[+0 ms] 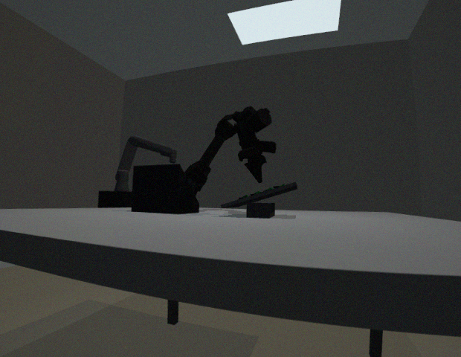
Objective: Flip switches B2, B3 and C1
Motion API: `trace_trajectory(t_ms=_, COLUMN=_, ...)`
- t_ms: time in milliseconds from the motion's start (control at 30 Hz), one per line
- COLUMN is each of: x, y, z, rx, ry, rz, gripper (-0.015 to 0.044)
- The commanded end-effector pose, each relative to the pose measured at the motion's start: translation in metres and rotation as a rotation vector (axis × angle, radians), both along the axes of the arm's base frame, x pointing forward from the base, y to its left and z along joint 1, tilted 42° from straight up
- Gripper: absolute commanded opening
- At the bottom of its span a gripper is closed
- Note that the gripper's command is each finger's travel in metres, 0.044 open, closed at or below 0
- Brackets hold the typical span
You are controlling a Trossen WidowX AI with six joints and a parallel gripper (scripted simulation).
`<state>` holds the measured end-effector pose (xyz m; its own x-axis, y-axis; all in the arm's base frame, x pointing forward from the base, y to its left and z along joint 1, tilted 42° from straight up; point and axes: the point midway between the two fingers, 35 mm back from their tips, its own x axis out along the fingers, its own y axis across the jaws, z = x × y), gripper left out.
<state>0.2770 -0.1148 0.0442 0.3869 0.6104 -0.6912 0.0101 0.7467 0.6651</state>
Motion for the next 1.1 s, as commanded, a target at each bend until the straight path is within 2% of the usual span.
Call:
trace_trajectory(t_ms=0, x=-0.009, y=-0.022, z=0.023, rx=-0.017, ry=-0.012, rz=-0.007, gripper=0.0000)
trace_trajectory(t_ms=100, x=-0.009, y=-0.021, z=0.024, rx=-0.017, ry=-0.012, rz=-0.007, gripper=0.0000)
trace_trajectory(t_ms=267, x=-0.025, y=0.016, z=0.046, rx=-0.015, ry=-0.011, rz=-0.007, gripper=0.0000)
trace_trajectory(t_ms=367, x=-0.028, y=0.022, z=0.049, rx=-0.014, ry=-0.011, rz=-0.007, gripper=0.0000)
trace_trajectory(t_ms=533, x=-0.013, y=0.043, z=0.025, rx=-0.013, ry=0.007, rz=0.010, gripper=0.0000)
trace_trajectory(t_ms=1067, x=-0.005, y=0.055, z=0.012, rx=-0.013, ry=0.006, rz=0.010, gripper=0.0000)
